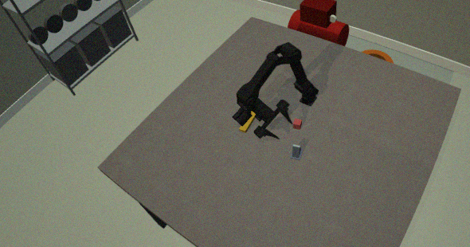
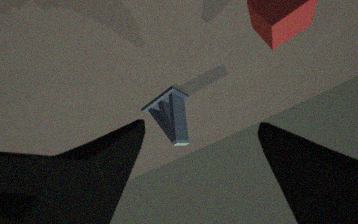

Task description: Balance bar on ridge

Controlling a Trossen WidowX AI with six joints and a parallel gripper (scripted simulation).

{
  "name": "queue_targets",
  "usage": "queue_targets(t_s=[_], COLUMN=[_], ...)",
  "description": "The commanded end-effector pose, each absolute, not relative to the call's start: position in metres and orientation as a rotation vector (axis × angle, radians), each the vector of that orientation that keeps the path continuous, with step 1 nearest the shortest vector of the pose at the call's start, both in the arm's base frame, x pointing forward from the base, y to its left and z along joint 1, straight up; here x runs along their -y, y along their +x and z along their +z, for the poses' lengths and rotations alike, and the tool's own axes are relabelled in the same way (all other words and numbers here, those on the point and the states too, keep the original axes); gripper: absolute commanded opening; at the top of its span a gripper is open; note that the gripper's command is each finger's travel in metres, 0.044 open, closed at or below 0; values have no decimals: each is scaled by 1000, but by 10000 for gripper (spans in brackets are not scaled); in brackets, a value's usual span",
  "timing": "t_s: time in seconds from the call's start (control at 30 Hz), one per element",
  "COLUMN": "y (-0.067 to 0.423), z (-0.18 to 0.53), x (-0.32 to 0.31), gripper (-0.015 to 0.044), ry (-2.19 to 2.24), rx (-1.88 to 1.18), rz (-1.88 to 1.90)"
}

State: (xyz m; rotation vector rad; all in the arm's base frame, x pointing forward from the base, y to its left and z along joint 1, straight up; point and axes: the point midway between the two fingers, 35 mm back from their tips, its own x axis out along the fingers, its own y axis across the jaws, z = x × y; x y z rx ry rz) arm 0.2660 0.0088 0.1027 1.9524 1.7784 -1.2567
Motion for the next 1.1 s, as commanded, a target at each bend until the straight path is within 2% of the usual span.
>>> queue_targets(t_s=[0.0, 0.07, 0.1, 1.07], y=[266, 266, 267, 273], z=[103, 102, 102, 98], x=[-9, -6, -4, 63], gripper=[374, 321, 315, 315], ry=[1949, 1920, 1898, 1144], rx=[-1778, -1775, -1772, -1658], rz=[-1252, -1211, -1181, -503])
